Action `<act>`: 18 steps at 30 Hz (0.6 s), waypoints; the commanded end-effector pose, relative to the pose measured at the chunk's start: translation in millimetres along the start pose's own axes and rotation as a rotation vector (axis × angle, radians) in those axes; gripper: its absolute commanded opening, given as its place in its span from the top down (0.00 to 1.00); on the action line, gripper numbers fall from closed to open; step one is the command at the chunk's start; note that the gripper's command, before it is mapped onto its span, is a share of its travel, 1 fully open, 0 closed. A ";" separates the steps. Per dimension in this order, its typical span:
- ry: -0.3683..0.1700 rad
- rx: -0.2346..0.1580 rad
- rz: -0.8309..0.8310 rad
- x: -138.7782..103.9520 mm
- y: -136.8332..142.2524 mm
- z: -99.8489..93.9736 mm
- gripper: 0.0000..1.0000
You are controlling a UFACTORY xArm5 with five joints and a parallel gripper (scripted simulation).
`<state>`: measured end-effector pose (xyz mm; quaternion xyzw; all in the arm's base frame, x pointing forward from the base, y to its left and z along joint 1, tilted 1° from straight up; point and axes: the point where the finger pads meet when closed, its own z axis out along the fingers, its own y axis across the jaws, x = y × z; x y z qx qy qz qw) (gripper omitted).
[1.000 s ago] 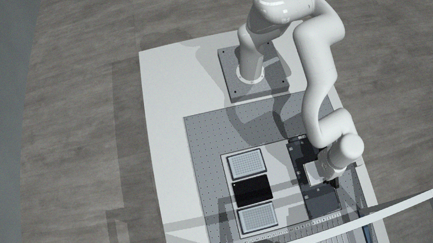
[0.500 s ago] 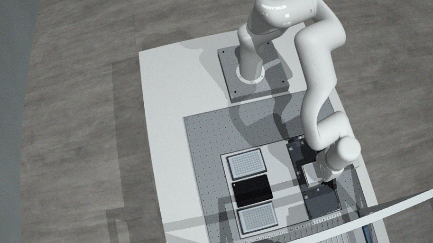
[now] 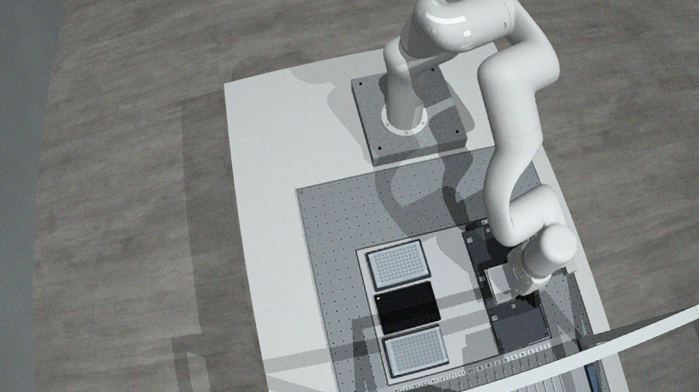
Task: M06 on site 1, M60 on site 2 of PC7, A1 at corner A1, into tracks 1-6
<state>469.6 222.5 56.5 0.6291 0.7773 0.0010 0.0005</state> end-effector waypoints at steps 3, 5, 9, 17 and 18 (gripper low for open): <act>0.001 -0.004 0.000 0.3 1.6 7.0 1.00; 0.001 -0.004 0.000 0.3 1.6 10.3 1.00; 0.001 -0.004 0.000 0.2 1.7 17.0 1.00; 0.001 -0.004 0.000 0.1 1.7 28.7 1.00; 0.001 -0.004 0.000 0.1 1.7 28.7 1.00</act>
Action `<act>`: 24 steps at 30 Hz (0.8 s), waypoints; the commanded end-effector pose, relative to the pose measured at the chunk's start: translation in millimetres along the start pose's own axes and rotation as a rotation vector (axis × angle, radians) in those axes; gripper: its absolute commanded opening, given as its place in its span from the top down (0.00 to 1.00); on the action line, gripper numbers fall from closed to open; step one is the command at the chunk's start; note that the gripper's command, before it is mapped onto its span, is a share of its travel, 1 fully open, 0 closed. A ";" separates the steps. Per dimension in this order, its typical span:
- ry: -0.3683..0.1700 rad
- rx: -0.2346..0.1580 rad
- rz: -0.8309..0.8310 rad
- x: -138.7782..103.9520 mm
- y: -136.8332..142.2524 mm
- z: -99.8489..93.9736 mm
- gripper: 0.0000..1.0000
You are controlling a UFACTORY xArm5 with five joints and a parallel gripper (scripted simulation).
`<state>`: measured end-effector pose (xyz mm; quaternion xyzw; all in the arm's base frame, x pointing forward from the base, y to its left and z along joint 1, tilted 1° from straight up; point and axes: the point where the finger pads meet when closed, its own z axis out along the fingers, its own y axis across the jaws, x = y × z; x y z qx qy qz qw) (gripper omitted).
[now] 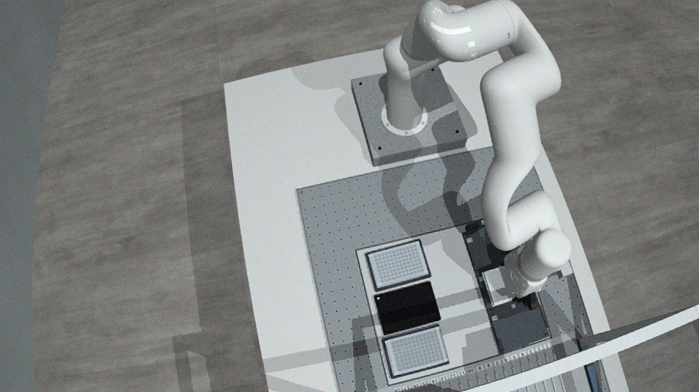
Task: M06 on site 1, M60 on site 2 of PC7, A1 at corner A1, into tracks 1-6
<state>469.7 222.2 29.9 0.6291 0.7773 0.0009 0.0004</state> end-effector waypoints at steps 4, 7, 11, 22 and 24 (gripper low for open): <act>0.001 -0.005 0.000 0.3 1.8 8.8 1.00; 0.001 -0.005 0.000 0.3 1.8 13.8 1.00; 0.001 -0.005 0.000 0.2 1.8 20.5 1.00; 0.001 -0.005 0.000 0.2 1.8 24.3 1.00; 0.001 -0.005 0.000 0.2 1.8 24.3 1.00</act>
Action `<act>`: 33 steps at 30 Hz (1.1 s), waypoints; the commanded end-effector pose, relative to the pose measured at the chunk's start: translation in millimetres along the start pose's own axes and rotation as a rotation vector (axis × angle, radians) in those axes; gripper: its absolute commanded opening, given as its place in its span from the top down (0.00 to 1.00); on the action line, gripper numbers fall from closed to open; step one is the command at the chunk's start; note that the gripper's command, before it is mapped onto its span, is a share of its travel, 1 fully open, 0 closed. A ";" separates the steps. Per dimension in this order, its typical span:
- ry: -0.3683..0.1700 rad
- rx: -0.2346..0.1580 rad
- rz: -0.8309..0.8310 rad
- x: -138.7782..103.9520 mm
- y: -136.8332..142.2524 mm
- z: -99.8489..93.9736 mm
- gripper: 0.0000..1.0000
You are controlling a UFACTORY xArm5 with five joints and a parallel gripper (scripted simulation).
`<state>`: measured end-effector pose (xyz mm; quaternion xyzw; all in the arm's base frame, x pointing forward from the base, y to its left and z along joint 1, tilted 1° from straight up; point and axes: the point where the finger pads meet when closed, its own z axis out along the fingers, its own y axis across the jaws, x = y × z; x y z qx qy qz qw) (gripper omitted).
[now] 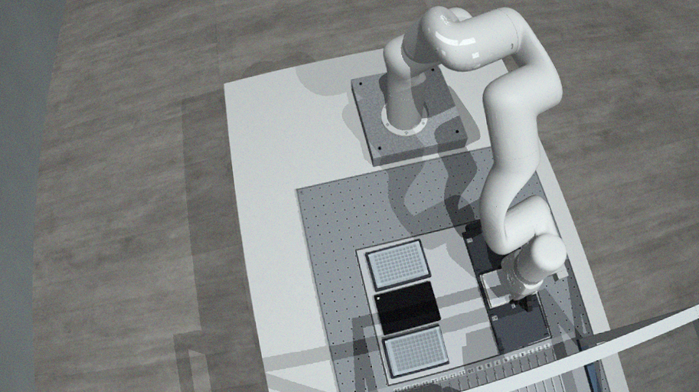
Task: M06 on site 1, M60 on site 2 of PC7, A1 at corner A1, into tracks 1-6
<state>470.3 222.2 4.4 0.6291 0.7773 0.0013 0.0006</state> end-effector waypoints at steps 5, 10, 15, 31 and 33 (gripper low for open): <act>0.001 -0.004 0.000 0.3 1.4 -1.3 1.00; 0.001 -0.004 0.000 0.3 1.4 -1.3 1.00; 0.001 -0.004 0.000 0.3 1.4 2.1 1.00; 0.001 -0.004 0.000 0.2 1.4 11.4 1.00; 0.001 -0.004 0.000 0.2 1.4 12.3 1.00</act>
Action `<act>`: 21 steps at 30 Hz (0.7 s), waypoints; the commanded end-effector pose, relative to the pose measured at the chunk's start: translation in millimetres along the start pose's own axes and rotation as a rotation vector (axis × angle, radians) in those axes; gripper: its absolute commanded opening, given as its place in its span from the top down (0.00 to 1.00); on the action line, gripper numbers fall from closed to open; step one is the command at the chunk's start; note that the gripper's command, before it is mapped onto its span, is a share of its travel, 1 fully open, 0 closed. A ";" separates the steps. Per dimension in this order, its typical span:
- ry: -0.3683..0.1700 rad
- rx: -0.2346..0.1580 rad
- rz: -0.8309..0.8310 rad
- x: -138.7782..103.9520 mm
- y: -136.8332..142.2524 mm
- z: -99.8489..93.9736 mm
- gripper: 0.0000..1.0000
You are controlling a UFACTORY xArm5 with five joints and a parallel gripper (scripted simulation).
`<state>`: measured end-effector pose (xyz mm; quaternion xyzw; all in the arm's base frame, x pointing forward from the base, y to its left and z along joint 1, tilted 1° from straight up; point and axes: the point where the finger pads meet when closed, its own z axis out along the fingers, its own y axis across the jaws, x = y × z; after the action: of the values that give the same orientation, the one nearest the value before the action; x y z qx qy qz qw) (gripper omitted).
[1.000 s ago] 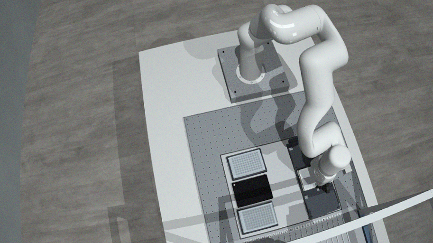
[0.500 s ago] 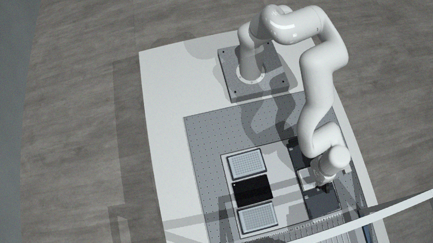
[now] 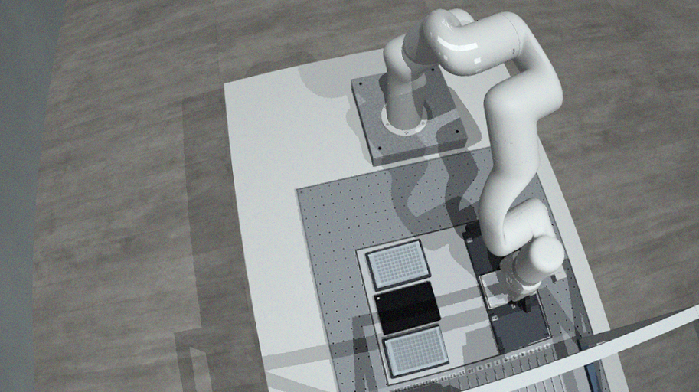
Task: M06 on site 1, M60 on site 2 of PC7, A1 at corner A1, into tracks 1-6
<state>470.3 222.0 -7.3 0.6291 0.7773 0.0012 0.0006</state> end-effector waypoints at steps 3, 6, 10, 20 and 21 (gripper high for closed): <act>0.001 -0.004 0.000 0.3 1.4 0.6 1.00; 0.001 -0.004 0.000 0.3 1.4 0.6 1.00; 0.001 -0.004 0.000 0.3 1.4 0.6 1.00; 0.001 -0.004 0.000 0.3 1.4 1.3 0.00; 0.001 -0.004 0.000 0.3 1.4 1.3 0.00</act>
<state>470.3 222.0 -9.6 0.6291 0.7773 0.0012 0.0006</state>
